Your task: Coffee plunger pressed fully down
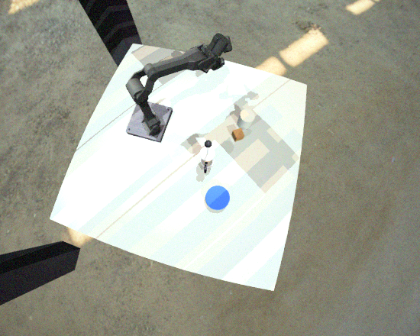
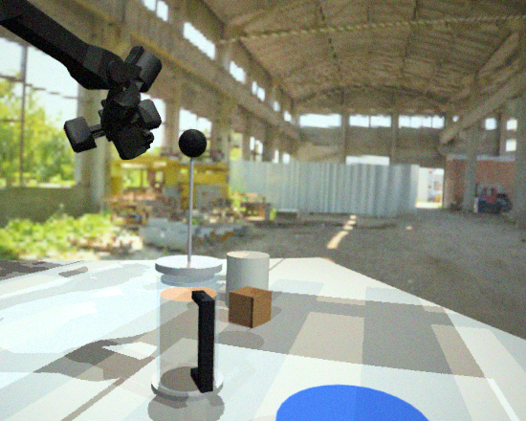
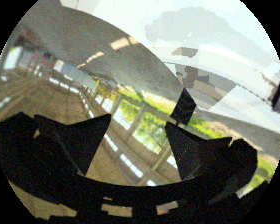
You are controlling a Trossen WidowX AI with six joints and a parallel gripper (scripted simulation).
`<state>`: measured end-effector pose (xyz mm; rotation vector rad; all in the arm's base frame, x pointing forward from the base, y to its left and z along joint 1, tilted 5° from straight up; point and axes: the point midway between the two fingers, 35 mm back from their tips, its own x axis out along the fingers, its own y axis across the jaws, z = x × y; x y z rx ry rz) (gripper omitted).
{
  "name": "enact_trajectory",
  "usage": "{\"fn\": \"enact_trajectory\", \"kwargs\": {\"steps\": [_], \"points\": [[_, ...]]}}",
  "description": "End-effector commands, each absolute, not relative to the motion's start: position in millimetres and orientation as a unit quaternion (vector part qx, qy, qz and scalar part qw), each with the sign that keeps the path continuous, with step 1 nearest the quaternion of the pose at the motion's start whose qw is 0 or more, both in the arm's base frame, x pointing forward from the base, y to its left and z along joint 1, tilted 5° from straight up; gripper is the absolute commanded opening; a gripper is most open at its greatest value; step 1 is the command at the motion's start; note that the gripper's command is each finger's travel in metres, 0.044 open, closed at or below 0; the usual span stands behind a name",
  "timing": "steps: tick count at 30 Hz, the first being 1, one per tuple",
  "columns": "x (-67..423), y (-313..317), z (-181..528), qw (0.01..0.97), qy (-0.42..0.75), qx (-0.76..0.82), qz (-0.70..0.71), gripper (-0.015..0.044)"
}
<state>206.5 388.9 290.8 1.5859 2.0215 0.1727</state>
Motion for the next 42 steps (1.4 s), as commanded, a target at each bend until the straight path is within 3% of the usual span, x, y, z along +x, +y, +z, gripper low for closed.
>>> {"fn": "enact_trajectory", "kwargs": {"steps": [1,5,14,23,30,37,42], "points": [[209,387,291,0.285,0.75,0.593,0.068,0.0426],[234,362,299,0.359,0.699,0.608,0.111,0.044],[307,236,324,0.662,0.469,0.558,0.174,0.044],[323,120,340,0.857,0.31,0.396,0.11,0.044],[305,33,349,0.946,0.235,0.221,0.008,0.044],[260,-43,355,0.969,0.216,0.028,-0.116,0.044],[254,-51,347,0.967,0.217,0.006,-0.13,0.044]]}}
